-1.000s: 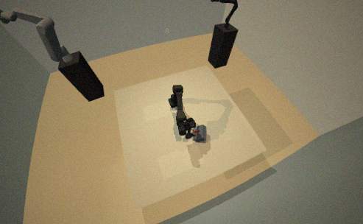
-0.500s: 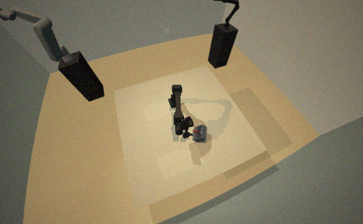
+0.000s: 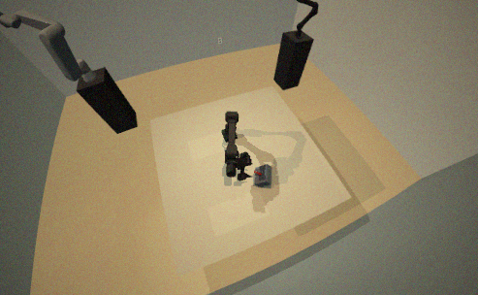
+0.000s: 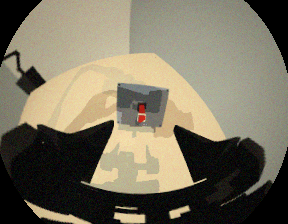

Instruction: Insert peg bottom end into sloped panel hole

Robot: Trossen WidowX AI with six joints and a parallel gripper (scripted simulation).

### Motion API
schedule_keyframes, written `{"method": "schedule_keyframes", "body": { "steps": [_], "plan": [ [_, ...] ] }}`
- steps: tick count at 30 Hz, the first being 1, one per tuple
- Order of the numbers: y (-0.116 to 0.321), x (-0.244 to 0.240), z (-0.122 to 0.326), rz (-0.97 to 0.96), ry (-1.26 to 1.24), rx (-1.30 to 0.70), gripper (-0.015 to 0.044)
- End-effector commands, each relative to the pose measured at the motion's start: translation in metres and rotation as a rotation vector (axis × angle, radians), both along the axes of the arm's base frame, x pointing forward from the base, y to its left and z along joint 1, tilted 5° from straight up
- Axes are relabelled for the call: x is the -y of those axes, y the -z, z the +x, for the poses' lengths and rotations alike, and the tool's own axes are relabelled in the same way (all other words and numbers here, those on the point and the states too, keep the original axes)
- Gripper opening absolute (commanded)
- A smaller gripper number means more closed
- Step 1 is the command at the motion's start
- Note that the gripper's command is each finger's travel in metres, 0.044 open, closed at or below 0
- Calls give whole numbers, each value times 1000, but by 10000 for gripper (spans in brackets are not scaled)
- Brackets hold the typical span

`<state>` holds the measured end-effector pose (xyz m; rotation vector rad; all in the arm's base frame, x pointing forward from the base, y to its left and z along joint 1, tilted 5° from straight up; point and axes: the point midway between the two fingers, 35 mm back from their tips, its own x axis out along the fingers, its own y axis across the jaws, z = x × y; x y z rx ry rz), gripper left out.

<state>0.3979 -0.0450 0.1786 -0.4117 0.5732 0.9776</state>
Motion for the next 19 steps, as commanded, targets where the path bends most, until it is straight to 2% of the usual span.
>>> {"method": "schedule_keyframes", "body": {
  "steps": [1, 19],
  "plan": [
    [-5, 6, -3, 1, 1, 5, 440],
    [-19, 20, -14, 2, 2, 3, 440]
  ]
}}
